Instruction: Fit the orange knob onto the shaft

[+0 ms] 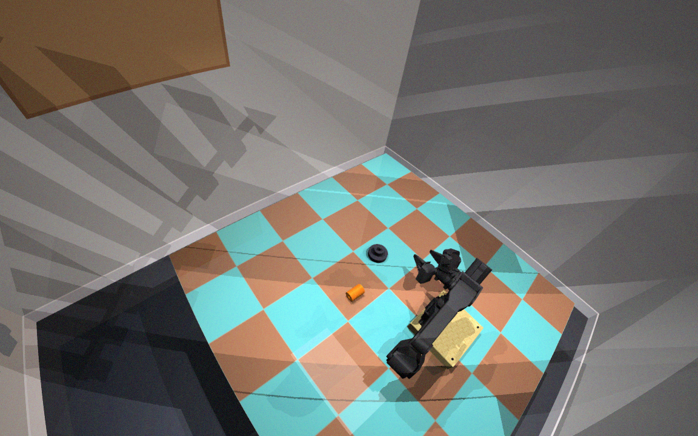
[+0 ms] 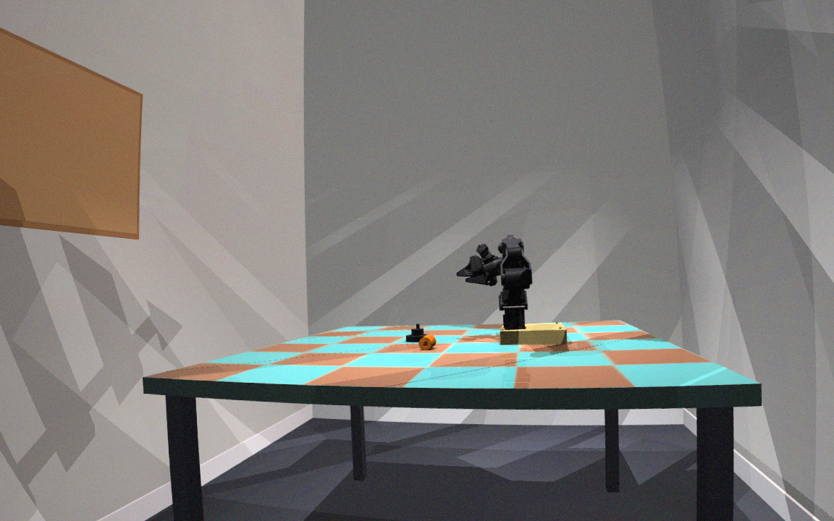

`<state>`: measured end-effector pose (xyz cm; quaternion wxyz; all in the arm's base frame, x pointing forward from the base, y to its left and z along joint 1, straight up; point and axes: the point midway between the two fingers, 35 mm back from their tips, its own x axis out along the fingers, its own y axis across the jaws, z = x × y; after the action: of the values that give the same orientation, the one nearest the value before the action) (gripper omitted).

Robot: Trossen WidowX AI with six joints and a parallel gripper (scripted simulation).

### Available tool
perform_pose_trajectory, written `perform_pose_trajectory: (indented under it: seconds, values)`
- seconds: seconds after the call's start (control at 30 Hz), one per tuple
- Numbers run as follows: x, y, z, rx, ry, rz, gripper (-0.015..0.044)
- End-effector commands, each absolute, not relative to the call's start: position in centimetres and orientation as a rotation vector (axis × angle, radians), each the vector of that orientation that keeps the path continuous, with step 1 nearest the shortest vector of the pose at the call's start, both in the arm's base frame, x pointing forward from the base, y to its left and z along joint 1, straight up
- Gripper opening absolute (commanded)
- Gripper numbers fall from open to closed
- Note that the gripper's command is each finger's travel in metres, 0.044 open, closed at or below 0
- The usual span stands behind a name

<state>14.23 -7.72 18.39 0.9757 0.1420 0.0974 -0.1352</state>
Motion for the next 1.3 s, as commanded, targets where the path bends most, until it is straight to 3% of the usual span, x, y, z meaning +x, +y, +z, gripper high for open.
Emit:
perform_pose_trajectory:
  seconds: [0.0, 0.67, 1.27]
  values:
    - [14.3, -7.7, 18.4, 0.288, 0.202, -0.269, 0.0426]
    - [20.4, -4.4, 16.6, 0.061, 0.938, 0.274, 0.0440]
    - [27.6, 6.8, 10.3, -0.919, 1.467, 0.820, 0.0440]
